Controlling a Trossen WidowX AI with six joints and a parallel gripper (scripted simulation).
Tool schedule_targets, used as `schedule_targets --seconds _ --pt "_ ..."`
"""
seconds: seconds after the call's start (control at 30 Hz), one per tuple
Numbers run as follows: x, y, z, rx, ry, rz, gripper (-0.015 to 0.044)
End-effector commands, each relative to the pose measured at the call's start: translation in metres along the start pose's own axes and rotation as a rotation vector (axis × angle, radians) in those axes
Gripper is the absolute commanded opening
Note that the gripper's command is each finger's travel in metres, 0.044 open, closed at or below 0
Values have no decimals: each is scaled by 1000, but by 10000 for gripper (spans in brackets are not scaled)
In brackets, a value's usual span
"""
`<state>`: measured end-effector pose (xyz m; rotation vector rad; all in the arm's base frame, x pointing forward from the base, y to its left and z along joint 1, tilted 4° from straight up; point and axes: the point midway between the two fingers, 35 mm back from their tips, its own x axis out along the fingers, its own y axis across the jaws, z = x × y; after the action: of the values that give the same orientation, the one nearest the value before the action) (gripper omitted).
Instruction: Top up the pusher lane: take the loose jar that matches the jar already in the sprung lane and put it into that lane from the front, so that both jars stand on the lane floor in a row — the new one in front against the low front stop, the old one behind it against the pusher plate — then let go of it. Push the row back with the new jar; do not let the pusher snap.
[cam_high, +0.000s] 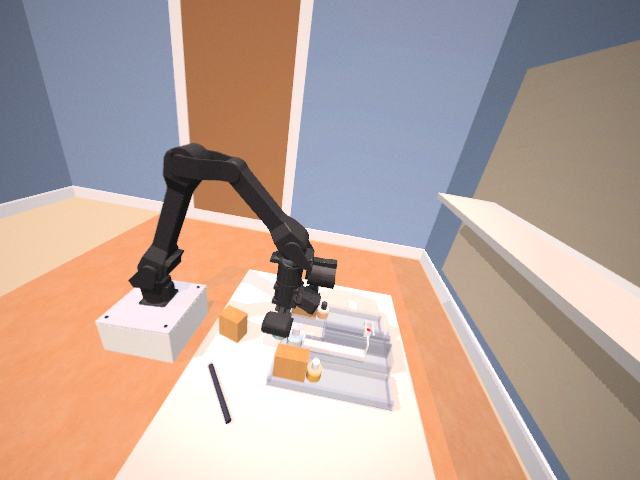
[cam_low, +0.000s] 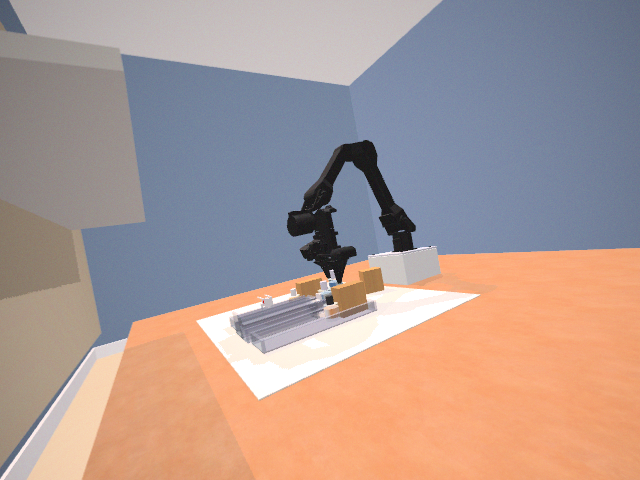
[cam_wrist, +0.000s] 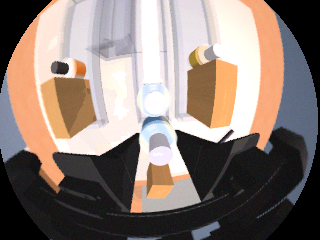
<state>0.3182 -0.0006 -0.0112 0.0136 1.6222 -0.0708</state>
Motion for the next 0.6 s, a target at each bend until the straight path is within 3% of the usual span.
schedule_targets --seconds 0.0,0.57 --pt "-2 1 11 -1 -28 4 0" --pt "-2 1 19 -1 -29 4 0"
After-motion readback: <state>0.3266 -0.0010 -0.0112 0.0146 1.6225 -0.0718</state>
